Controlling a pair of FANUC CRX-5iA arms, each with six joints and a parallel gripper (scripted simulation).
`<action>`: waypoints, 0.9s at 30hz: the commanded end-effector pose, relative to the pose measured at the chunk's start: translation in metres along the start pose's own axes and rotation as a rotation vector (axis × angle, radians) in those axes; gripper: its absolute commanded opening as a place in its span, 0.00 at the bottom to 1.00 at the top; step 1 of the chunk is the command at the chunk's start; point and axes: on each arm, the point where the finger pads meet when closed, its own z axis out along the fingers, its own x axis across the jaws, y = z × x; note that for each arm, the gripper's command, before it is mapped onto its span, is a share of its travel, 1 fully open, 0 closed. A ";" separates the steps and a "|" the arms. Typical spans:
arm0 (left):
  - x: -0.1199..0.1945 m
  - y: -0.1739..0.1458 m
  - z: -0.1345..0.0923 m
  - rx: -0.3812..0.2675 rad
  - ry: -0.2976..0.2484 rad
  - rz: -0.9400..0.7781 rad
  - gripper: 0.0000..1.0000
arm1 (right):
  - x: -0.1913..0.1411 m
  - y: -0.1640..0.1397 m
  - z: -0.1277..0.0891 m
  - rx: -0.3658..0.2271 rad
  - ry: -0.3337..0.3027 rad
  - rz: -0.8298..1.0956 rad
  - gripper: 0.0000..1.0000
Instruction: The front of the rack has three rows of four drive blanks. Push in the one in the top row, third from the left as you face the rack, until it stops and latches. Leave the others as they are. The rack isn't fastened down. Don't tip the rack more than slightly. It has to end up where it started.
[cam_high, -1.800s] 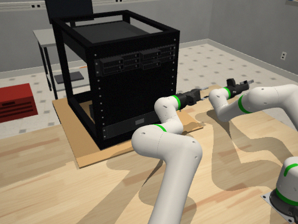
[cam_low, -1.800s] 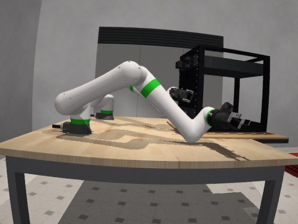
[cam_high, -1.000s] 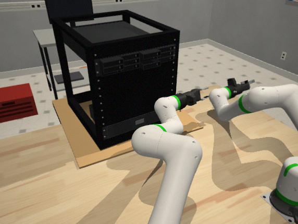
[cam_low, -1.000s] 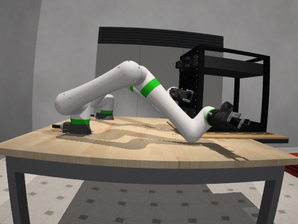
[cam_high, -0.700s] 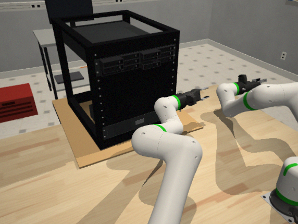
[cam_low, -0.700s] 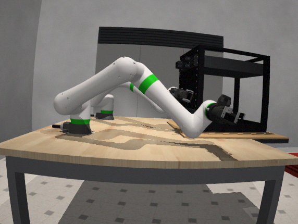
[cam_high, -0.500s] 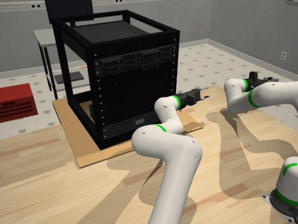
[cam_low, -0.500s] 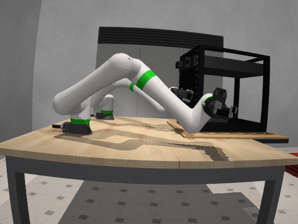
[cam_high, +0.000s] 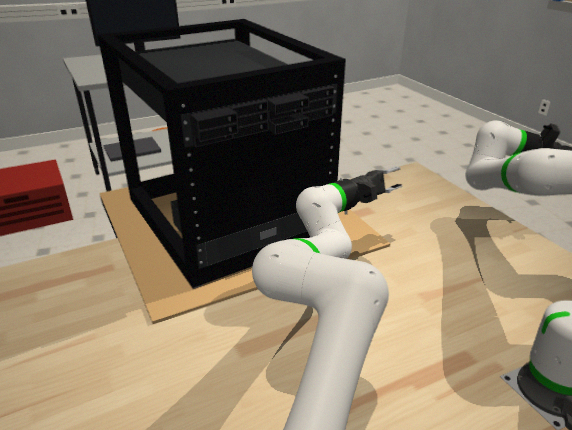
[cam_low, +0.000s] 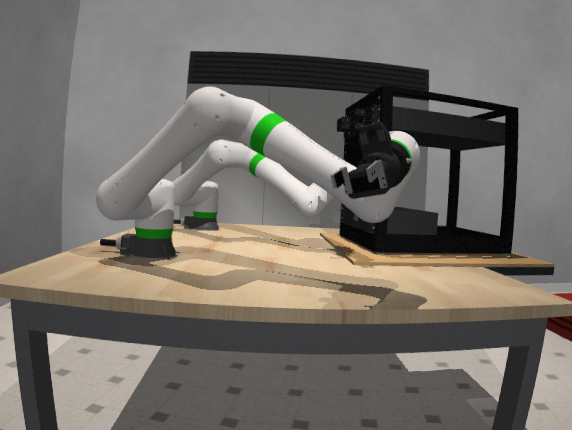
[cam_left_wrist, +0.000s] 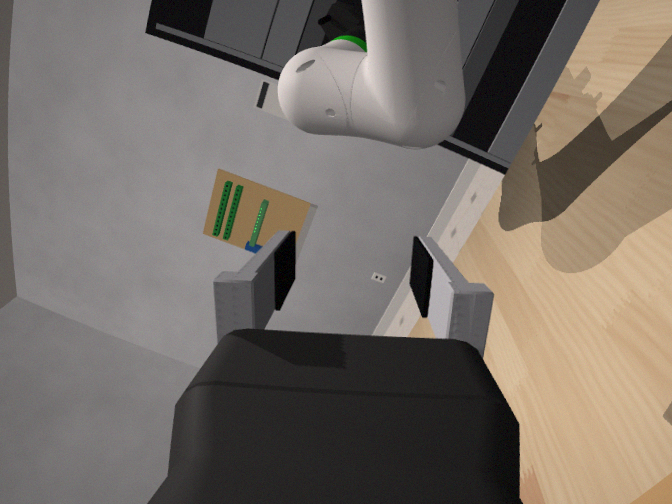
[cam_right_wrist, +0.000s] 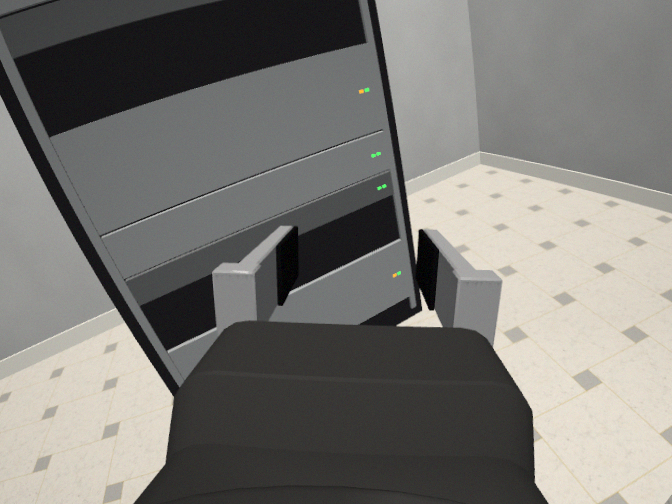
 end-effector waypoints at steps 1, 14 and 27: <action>-0.002 -0.001 0.000 0.000 -0.001 0.001 1.00 | 0.045 -0.033 0.043 -0.043 0.093 0.125 1.00; 0.002 -0.006 0.001 -0.046 0.043 -0.006 1.00 | 0.174 -0.090 0.117 -0.137 0.420 0.565 1.00; 0.012 -0.023 -0.014 -0.253 0.190 -0.018 1.00 | 0.376 -0.140 0.145 -0.201 0.908 1.207 1.00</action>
